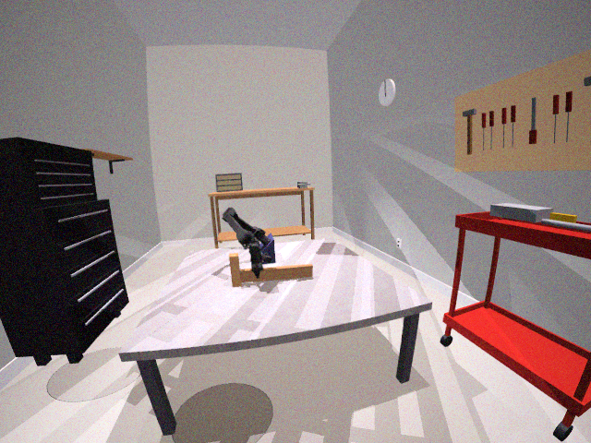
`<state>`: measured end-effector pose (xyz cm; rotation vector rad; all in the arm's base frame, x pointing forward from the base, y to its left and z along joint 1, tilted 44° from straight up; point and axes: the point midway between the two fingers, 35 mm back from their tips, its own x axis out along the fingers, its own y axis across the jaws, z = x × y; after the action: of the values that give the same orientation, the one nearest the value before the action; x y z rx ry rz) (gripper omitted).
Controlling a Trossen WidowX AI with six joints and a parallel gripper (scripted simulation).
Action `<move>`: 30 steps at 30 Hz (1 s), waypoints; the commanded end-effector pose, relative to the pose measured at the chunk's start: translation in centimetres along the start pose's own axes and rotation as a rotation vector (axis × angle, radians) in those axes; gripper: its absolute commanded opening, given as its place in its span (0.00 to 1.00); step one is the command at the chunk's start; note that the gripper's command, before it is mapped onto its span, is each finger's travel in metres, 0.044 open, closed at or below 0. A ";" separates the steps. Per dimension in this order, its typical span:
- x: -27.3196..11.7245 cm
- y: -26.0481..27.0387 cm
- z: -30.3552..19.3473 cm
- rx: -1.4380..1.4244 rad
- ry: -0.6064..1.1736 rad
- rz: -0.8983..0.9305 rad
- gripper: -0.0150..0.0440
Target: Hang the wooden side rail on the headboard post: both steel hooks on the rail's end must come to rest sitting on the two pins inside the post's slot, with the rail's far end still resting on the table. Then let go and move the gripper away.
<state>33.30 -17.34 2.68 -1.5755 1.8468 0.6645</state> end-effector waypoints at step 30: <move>-4.0 0.0 0.9 0.010 0.005 -0.005 1.00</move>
<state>33.63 -14.53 5.20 -1.5736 1.8476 0.6552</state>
